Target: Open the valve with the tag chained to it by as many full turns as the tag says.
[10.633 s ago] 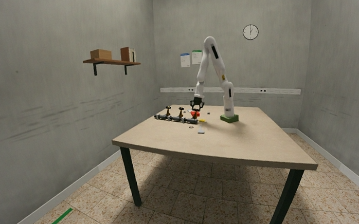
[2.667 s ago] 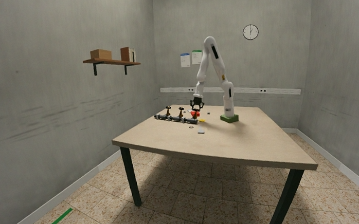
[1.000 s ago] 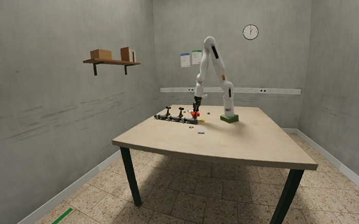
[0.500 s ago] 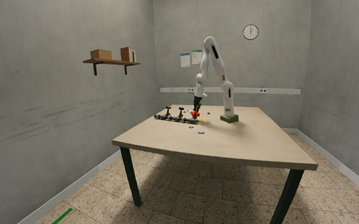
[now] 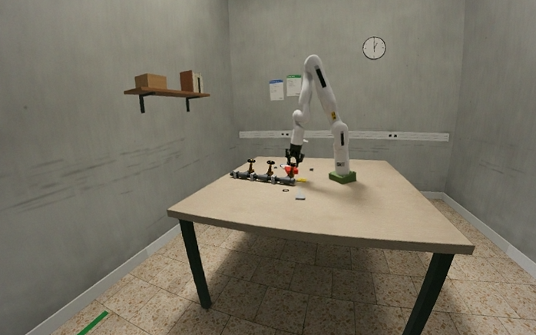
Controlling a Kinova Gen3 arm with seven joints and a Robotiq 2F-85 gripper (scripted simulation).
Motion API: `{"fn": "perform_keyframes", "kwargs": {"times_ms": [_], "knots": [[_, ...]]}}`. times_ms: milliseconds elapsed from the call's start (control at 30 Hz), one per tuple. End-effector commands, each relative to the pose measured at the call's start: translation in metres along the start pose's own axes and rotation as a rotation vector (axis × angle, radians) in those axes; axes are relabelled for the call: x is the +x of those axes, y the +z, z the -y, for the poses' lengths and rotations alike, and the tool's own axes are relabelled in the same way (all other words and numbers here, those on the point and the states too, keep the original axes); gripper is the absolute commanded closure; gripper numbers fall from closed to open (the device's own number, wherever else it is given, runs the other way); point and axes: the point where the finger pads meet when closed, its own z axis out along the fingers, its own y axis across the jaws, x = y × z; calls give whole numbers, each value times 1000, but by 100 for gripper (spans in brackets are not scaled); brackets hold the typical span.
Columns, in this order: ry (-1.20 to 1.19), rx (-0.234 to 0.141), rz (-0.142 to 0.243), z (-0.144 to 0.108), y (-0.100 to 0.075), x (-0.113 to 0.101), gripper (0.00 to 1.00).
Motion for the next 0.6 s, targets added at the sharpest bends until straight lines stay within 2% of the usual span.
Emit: {"fn": "perform_keyframes", "kwargs": {"times_ms": [0, 300, 567], "knots": [[-63, -15, 2, 0, 0, 0, 36], [-258, -15, 3, 0, 0, 0, 36], [-323, -15, 4, 0, 0, 0, 36]]}}
